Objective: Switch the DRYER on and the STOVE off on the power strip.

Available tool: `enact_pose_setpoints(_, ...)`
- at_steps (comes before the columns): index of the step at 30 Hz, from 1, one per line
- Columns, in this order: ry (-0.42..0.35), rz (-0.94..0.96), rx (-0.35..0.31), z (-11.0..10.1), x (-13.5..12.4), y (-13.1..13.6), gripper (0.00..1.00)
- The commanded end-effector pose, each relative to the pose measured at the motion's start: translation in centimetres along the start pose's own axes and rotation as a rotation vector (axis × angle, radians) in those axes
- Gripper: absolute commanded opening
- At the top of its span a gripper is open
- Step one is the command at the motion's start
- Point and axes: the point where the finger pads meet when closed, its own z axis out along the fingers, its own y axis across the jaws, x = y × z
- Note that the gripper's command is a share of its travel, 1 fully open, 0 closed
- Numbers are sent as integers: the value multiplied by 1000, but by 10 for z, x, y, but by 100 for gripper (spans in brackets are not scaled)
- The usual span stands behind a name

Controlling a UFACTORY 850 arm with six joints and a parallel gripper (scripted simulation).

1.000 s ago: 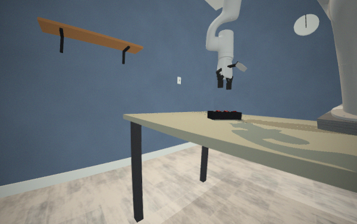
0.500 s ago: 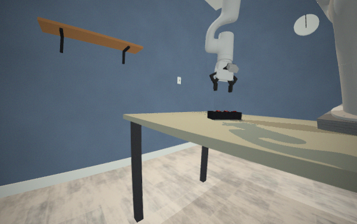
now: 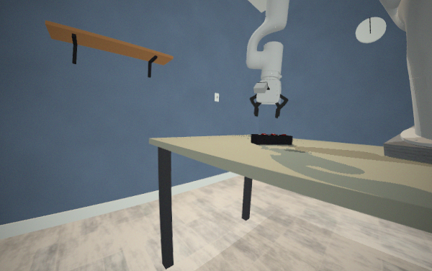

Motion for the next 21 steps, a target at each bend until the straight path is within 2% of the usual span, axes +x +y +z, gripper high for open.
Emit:
enact_pose_setpoints(1, -22, 277, 22, 9, 9, 2, 100)
enact_pose_setpoints(9, -35, 678, 20, 16, 16, 2, 100)
enact_pose_setpoints(11, -35, 678, 20, 16, 16, 2, 100)
enact_pose_setpoints(12, -48, 815, 34, 16, 16, 2, 100)
enact_pose_setpoints(15, -59, 888, 51, 16, 16, 2, 100)
enact_pose_setpoints(16, -59, 888, 51, 16, 16, 2, 0)
enact_pose_setpoints(21, -59, 888, 51, 16, 16, 2, 0)
